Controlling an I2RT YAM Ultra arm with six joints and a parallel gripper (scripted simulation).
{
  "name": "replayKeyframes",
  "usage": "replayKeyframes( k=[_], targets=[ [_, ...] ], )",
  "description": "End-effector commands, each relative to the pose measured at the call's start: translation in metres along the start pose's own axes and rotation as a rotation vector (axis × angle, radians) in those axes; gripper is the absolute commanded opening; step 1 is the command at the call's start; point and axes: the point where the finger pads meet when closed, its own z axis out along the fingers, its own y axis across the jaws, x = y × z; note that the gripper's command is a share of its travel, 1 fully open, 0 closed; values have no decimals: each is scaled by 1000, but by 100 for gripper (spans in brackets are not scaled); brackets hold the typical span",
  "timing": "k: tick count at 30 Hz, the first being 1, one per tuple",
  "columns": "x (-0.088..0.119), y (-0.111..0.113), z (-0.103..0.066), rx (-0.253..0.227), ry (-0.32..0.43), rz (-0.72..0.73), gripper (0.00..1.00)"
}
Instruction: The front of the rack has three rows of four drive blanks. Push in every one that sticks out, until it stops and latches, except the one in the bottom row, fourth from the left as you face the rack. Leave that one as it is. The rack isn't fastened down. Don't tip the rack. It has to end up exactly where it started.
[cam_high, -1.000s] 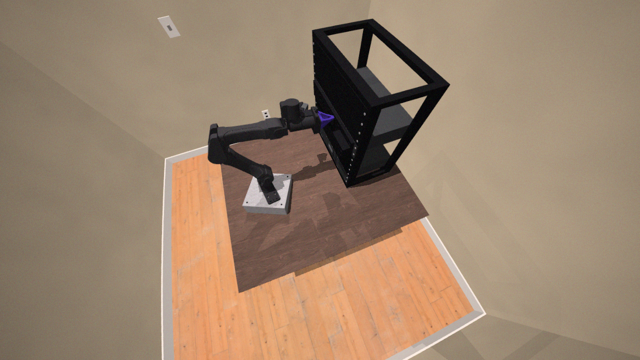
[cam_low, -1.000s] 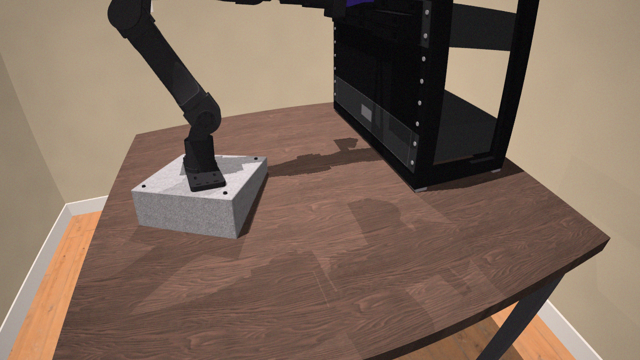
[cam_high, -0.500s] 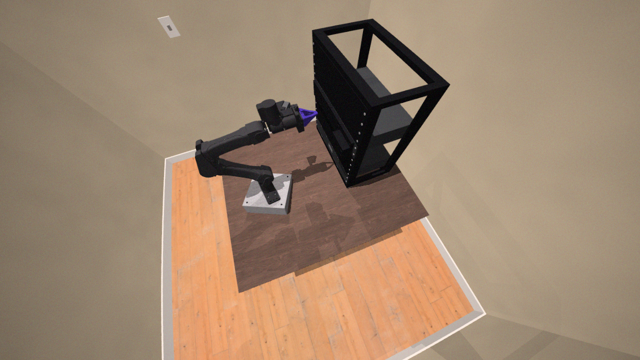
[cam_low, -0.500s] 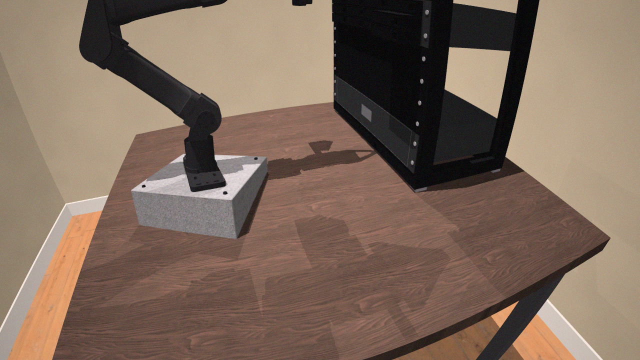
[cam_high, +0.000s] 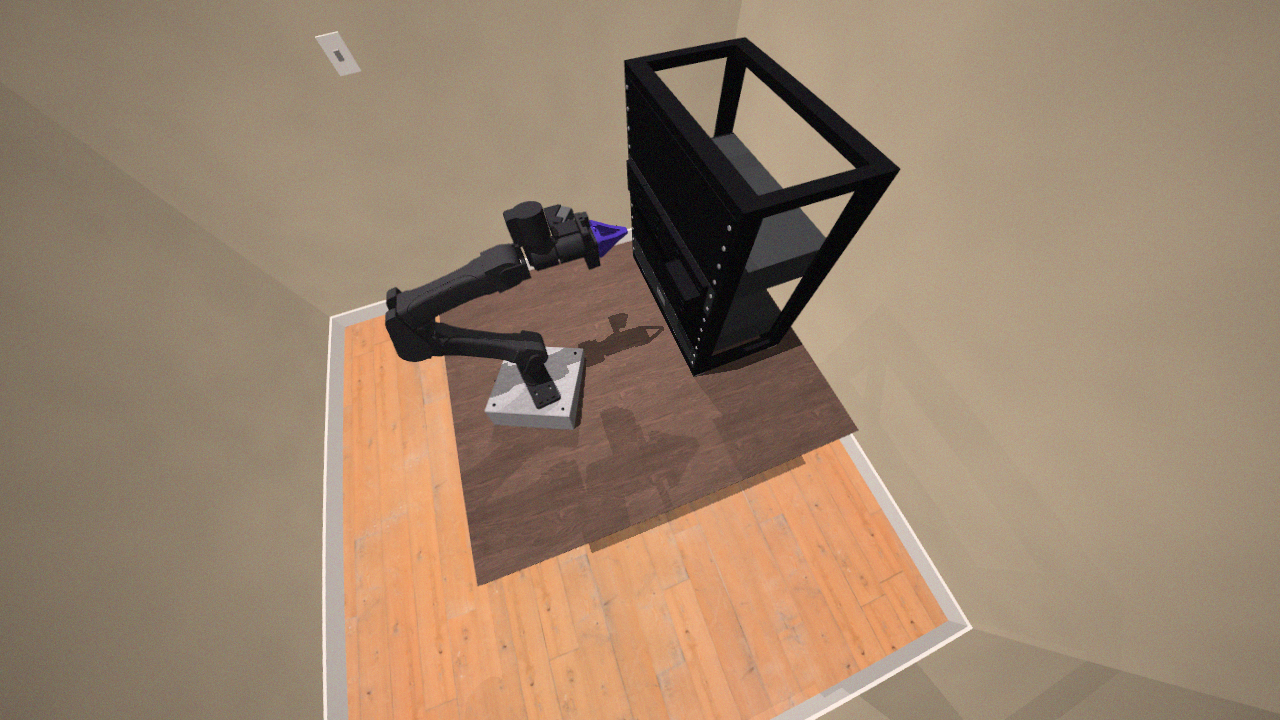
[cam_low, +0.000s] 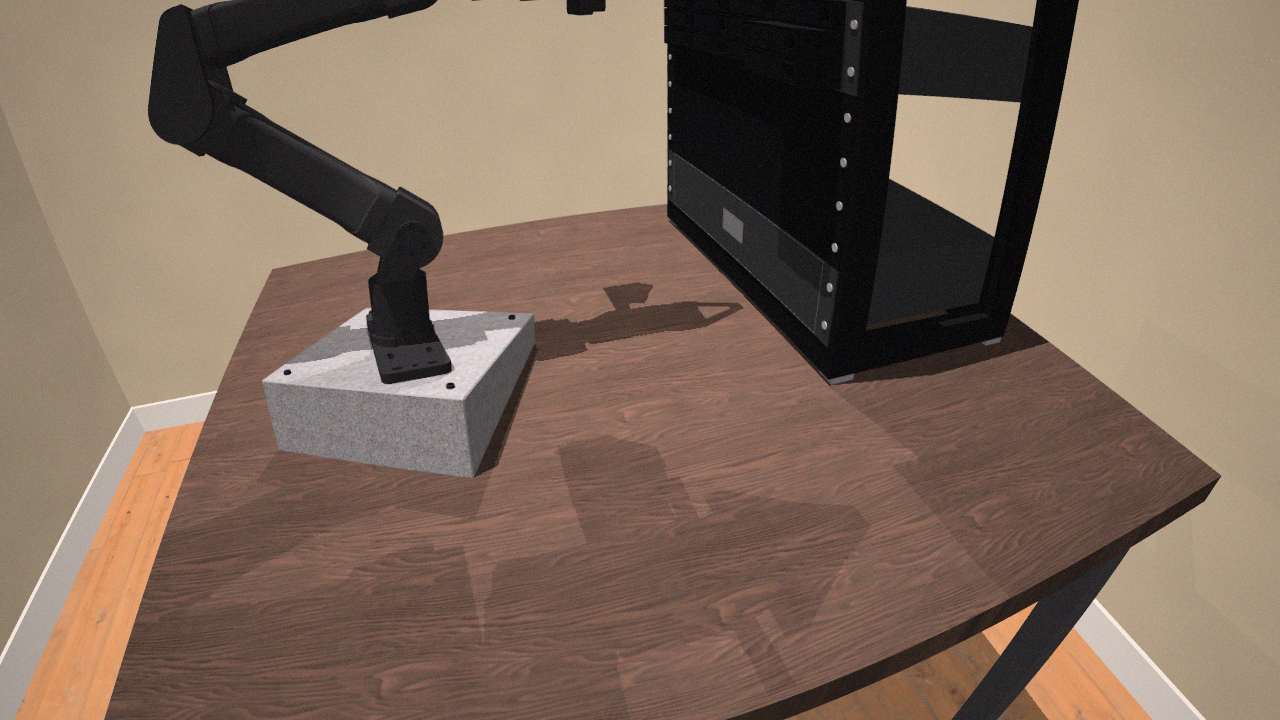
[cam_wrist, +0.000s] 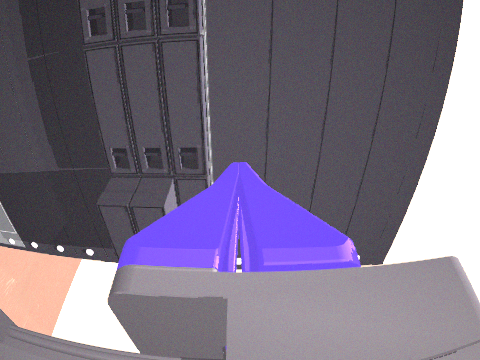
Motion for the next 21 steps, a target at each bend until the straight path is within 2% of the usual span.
replayKeyframes(
  k=[1, 3, 8, 11, 12, 21],
  targets=[
    [4, 0, -5, 13, 6, 3, 0],
    [5, -4, -6, 31, 3, 6, 0],
    [13, 4, -6, 25, 4, 5, 0],
    [14, -2, -7, 39, 1, 4, 0],
    [18, 6, -6, 25, 4, 5, 0],
    [45, 23, -9, 24, 4, 3, 0]
  ],
)
